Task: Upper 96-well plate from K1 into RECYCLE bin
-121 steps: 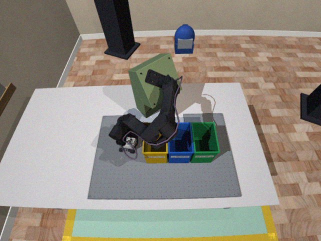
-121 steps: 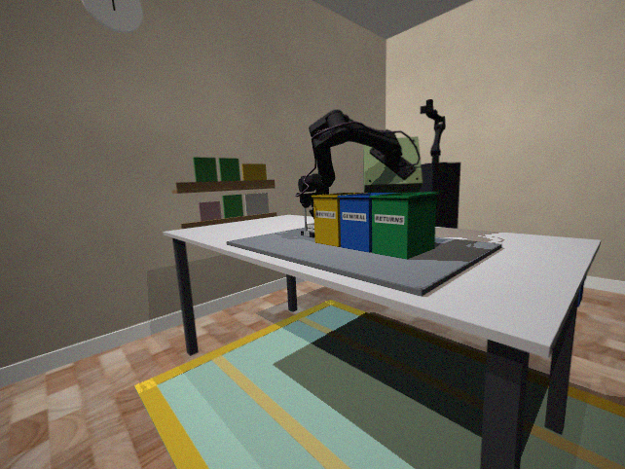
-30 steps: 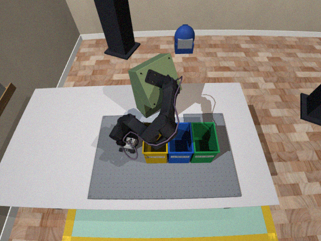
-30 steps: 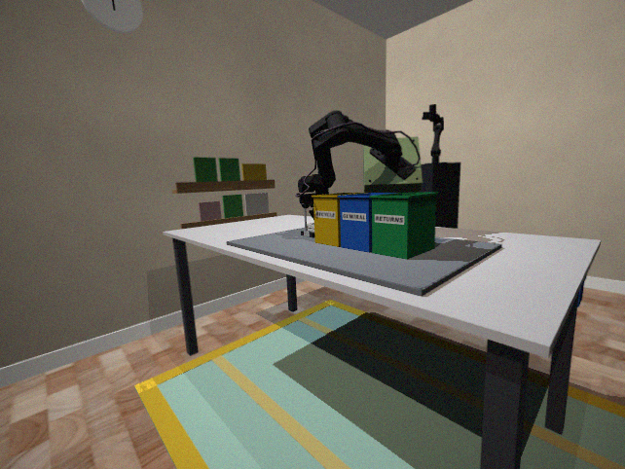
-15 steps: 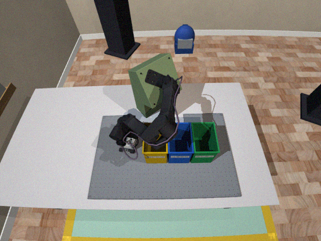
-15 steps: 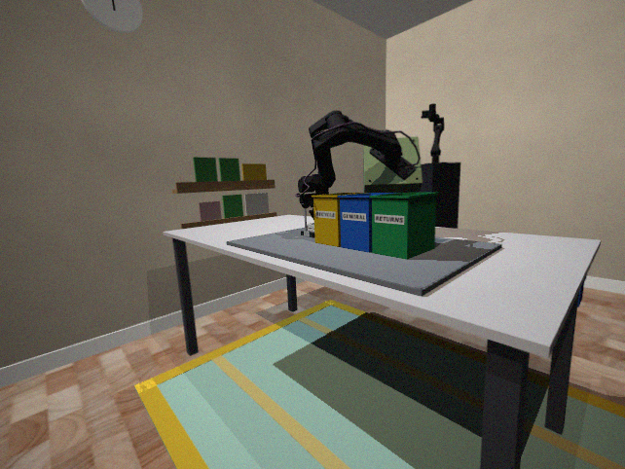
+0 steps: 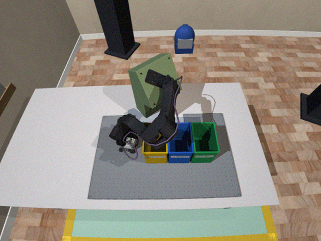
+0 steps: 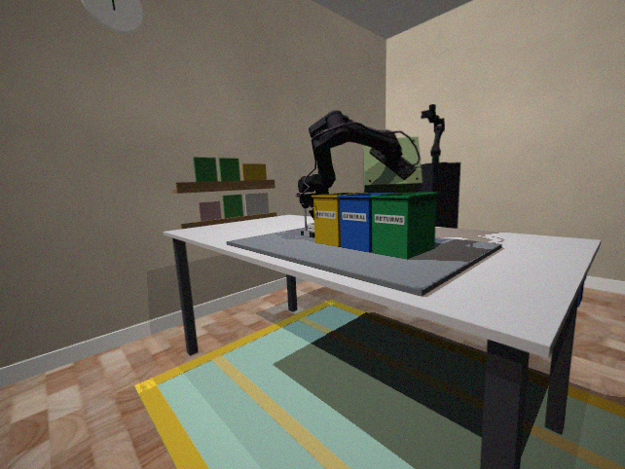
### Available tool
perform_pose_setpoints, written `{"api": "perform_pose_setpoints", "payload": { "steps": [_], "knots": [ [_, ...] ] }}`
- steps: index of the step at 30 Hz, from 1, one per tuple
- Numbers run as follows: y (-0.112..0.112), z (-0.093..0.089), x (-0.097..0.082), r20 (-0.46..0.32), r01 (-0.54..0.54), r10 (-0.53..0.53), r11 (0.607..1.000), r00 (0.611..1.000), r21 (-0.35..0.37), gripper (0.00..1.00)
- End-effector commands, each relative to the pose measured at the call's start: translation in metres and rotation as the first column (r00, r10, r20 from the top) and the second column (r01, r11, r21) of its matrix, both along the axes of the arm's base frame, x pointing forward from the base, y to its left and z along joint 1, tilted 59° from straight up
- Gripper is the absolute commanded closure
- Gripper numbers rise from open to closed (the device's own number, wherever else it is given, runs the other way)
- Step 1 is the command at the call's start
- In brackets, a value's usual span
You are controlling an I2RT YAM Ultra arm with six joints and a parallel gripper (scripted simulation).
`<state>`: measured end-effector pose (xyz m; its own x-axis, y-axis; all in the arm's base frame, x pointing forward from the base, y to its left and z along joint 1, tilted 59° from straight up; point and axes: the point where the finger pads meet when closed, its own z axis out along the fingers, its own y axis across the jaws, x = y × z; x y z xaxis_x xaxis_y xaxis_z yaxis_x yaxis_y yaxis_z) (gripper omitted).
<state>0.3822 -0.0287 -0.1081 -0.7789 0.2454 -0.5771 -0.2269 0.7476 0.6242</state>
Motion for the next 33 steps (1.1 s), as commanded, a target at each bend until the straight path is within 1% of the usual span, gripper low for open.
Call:
{"api": "perform_pose_setpoints", "payload": {
  "steps": [1,10,11,13,33],
  "knots": [
    [-0.01,0.005,0.002,0.018,0.021,-0.021,1.0,1.0,0.01,1.0],
    [-0.01,0.005,0.002,0.018,0.021,-0.021,1.0,1.0,0.01,1.0],
    [-0.01,0.01,-0.001,0.018,0.016,-0.016,1.0,1.0,0.008,1.0],
    [-0.008,0.009,-0.009,0.003,0.016,-0.016,1.0,1.0,0.016,1.0],
    [-0.027,0.025,-0.025,0.008,0.017,-0.017,1.0,1.0,0.014,1.0]
  ]
}}
